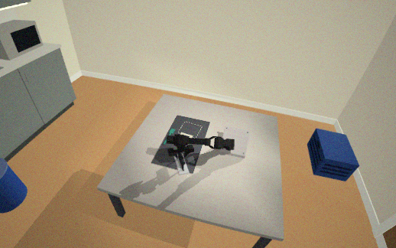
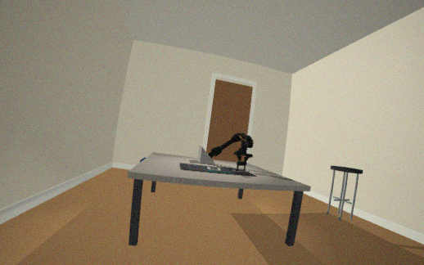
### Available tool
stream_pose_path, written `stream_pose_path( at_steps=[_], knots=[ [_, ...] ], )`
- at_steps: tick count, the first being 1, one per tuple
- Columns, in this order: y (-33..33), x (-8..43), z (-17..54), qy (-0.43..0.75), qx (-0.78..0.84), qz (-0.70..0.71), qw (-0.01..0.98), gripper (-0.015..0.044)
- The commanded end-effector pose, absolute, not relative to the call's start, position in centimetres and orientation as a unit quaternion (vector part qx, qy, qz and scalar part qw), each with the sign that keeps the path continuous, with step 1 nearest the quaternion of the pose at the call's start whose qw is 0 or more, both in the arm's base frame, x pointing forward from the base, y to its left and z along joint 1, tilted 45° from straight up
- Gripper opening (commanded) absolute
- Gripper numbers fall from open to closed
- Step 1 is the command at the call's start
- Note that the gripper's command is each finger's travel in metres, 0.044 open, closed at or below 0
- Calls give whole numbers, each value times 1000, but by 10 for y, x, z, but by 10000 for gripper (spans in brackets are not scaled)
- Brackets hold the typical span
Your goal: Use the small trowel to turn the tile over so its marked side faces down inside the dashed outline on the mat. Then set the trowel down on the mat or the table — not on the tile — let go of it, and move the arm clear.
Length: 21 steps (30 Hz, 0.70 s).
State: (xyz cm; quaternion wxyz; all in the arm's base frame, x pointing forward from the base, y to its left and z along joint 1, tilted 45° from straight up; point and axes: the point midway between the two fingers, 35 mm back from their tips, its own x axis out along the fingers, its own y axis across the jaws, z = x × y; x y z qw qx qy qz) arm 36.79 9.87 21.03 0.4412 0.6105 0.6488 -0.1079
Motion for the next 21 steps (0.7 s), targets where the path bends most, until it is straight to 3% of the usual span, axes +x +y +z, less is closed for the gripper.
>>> stream_pose_path(
  at_steps=[1,4,8,13,21],
  knots=[
    [102,368,206,648,611,-111,441,270],
    [103,368,204,648,611,-111,441,270],
    [103,368,204,648,611,-111,441,165],
    [103,368,204,648,611,-111,441,132],
    [103,368,204,648,611,-111,441,130]
  ],
)
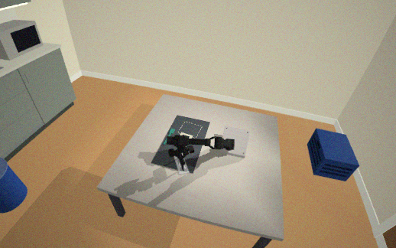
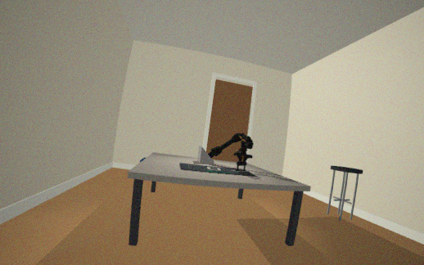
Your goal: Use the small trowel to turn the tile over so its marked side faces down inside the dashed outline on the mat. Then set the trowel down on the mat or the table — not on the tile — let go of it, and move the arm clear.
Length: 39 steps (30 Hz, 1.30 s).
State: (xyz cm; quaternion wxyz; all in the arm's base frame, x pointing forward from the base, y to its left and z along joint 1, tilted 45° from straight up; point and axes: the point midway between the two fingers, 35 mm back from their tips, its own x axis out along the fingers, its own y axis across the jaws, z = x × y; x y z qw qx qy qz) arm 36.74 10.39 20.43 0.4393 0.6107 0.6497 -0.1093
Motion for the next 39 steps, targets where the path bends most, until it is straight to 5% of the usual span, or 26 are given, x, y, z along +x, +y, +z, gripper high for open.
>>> stream_pose_path(
  at_steps=[1,12,39],
  knots=[
    [103,368,204,648,611,-111,441,130],
    [103,368,204,647,615,-117,435,130],
    [103,368,204,552,735,-358,163,130]
  ],
)
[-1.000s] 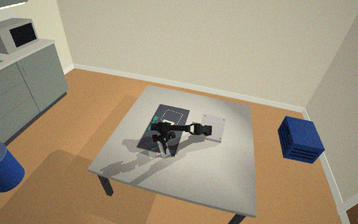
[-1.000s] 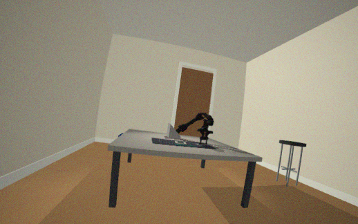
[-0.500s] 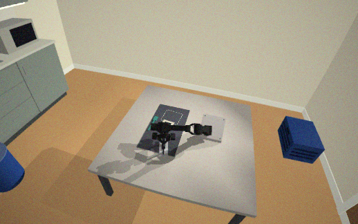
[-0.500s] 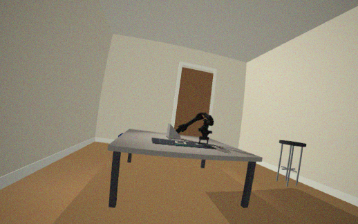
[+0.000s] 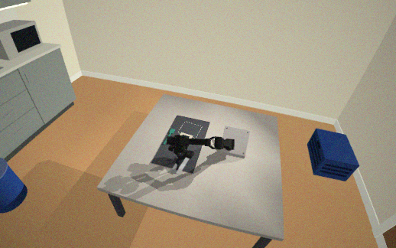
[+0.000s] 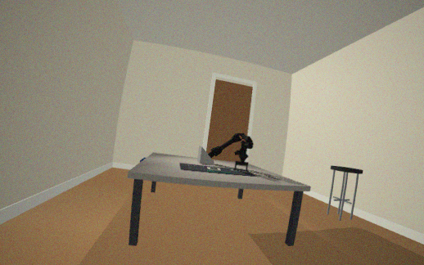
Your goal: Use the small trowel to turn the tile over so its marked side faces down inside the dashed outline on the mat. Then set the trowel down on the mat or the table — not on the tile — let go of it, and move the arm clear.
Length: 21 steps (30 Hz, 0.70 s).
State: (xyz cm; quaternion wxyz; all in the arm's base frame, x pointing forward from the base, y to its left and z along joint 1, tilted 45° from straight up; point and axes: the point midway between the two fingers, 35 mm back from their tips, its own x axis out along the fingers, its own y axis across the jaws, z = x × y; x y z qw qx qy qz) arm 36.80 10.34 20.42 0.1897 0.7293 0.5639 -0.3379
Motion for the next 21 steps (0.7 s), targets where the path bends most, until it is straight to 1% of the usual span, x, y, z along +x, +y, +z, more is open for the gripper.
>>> stream_pose_path(
  at_steps=[1,5,9,14,15,21],
  knots=[
    [103,368,204,547,737,-366,152,130],
    [103,368,204,528,744,-393,116,130],
    [103,368,204,527,744,-394,114,130],
    [103,368,204,527,744,-394,114,261],
    [103,368,204,527,744,-394,114,270],
    [103,368,204,527,744,-394,114,270]
  ],
)
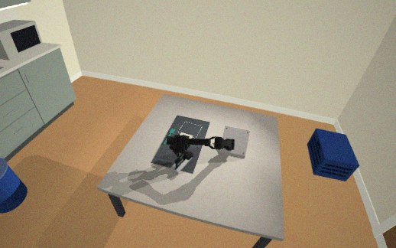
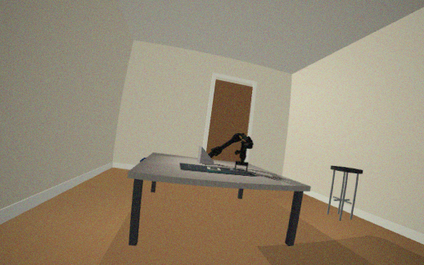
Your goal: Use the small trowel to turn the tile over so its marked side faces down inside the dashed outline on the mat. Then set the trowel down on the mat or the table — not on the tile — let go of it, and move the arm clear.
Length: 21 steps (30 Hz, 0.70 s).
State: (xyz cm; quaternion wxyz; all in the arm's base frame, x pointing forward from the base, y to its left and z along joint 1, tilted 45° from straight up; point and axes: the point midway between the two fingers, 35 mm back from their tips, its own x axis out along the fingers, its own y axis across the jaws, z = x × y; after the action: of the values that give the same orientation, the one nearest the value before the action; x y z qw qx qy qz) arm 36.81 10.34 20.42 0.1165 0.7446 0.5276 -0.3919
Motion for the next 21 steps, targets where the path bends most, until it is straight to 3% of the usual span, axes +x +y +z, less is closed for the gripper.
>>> stream_pose_path(
  at_steps=[1,21],
  knots=[
    [103,368,204,527,744,-394,114,270],
    [72,362,235,527,744,-395,115,270]
  ],
)
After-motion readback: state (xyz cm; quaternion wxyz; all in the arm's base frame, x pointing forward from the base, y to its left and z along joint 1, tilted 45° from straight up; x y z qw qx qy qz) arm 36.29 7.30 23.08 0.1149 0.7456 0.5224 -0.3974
